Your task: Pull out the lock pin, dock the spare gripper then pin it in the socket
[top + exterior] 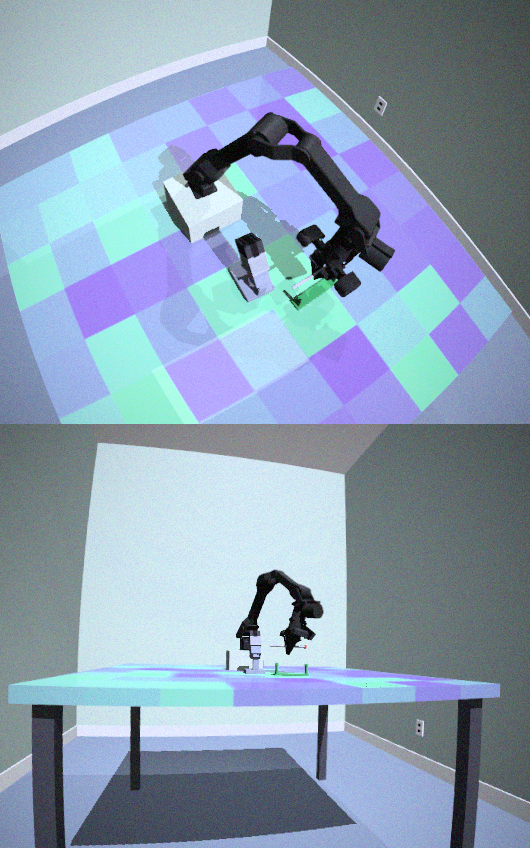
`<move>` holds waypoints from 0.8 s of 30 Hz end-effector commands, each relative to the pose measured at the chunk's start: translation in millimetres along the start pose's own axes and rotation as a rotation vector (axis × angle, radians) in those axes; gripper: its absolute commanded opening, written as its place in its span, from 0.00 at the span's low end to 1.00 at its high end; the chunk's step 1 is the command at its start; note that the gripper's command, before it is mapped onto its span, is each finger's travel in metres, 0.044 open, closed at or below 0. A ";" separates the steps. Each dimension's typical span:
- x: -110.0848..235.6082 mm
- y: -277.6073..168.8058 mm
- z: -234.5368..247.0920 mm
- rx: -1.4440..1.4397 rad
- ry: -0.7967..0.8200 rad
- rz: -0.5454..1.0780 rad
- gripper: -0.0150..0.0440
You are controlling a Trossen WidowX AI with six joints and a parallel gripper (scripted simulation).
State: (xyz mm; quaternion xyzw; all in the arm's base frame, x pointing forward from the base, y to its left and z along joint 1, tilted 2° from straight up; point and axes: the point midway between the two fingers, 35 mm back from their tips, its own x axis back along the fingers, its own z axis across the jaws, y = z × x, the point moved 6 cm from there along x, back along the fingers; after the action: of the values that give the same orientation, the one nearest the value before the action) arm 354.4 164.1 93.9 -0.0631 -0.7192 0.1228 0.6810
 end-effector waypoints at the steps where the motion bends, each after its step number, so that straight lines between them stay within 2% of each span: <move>1: 5.8 -1.0 9.2 -0.015 -0.005 -0.006 0.25; 24: 16.2 -9.3 69.5 -0.065 0.012 -0.009 0.25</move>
State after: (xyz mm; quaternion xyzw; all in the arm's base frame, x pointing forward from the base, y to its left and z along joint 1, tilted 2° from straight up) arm 287.5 153.5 108.5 -0.0810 -0.7168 0.1016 0.6850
